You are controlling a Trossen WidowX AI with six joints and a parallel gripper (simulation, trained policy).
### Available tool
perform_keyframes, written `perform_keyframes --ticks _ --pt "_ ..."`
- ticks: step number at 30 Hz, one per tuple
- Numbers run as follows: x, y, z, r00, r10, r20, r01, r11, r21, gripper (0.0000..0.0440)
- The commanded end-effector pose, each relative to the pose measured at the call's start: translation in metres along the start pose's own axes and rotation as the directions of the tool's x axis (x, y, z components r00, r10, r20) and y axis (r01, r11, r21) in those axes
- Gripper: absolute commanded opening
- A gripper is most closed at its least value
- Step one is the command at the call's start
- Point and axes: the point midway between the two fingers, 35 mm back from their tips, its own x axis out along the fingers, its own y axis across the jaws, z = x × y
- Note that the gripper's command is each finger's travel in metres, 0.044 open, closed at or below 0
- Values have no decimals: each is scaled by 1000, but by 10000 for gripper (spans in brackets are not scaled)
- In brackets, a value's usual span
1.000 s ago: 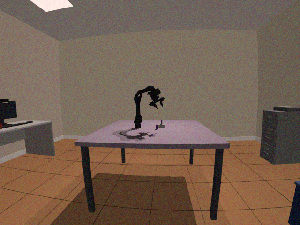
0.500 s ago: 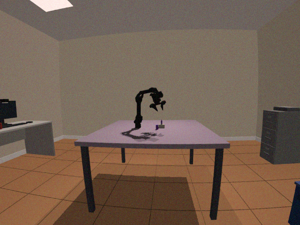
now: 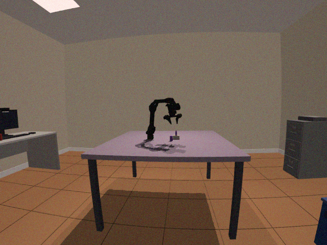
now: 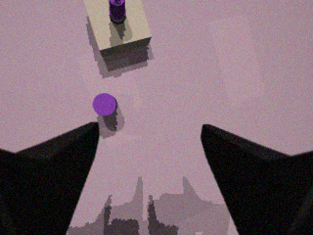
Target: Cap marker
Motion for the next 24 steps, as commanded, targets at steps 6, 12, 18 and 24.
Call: perform_keyframes --ticks 6,12,18,24 --pt "23 4 -10 993 104 -50 -104 994 -12 314" --pt "34 6 -16 984 155 -83 -157 987 -22 312" --pt "46 9 -20 973 202 -115 -207 978 -33 309" --pt "57 13 -23 958 246 -145 -256 966 -48 306"
